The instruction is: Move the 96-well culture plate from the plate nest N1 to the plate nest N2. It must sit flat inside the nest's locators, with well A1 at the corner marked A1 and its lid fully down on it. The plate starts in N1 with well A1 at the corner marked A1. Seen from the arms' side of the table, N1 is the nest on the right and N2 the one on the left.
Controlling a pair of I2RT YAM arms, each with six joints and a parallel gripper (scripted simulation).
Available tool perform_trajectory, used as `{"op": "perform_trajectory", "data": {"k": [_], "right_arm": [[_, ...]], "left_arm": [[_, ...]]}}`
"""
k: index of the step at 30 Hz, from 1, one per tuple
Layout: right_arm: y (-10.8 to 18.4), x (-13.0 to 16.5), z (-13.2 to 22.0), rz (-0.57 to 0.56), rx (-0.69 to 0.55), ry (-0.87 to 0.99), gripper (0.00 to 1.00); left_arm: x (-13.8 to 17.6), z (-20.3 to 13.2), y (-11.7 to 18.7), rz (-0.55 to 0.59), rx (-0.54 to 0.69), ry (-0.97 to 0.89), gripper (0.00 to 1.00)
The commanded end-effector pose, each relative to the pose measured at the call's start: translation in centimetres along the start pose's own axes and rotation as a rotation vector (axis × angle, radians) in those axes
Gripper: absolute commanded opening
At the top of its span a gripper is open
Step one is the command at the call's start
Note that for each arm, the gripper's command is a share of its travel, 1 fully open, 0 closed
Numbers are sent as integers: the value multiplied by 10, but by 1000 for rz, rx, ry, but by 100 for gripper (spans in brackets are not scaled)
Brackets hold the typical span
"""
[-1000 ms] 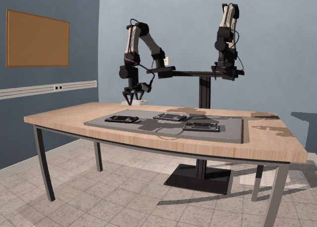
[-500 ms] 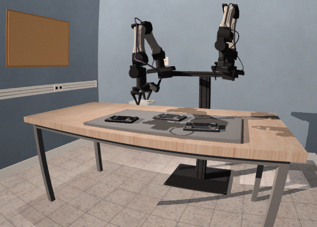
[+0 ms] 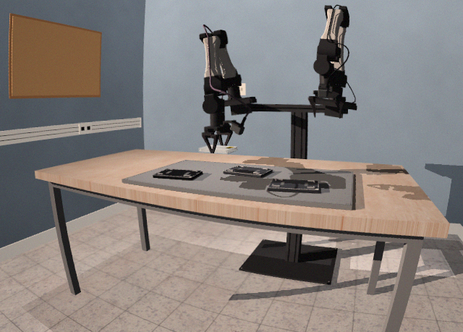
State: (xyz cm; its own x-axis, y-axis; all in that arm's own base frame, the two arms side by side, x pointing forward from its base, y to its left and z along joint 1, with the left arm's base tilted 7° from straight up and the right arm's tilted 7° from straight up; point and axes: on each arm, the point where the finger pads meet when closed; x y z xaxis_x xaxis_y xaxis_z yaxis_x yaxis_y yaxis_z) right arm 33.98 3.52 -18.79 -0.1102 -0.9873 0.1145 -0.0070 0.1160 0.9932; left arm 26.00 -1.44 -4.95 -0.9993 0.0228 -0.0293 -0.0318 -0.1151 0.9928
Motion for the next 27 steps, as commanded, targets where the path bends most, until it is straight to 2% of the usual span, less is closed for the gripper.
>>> {"op": "perform_trajectory", "data": {"k": [1, 21, 27], "right_arm": [[15, -14, -12, -12, 73, -29, 0], [15, -59, 17, -25, 80, -30, 0], [5, -71, 41, -11, 45, -26, 0]], "left_arm": [[-6, -2, 3, -18, 4, -9, 100], [-6, -2, 3, -18, 4, -9, 100], [-6, -2, 3, -18, 4, -9, 100]]}}
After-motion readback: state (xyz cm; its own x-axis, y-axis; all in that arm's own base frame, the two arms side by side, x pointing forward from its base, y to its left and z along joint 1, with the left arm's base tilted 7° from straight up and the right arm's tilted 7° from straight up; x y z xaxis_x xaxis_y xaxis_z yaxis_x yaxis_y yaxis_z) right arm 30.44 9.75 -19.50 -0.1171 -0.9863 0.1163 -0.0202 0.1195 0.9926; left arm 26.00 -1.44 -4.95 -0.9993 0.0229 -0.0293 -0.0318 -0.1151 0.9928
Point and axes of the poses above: on each arm, the point where the finger pads meet when closed, its own y axis back along the fingers, its own z axis across the jaws, x = y × z
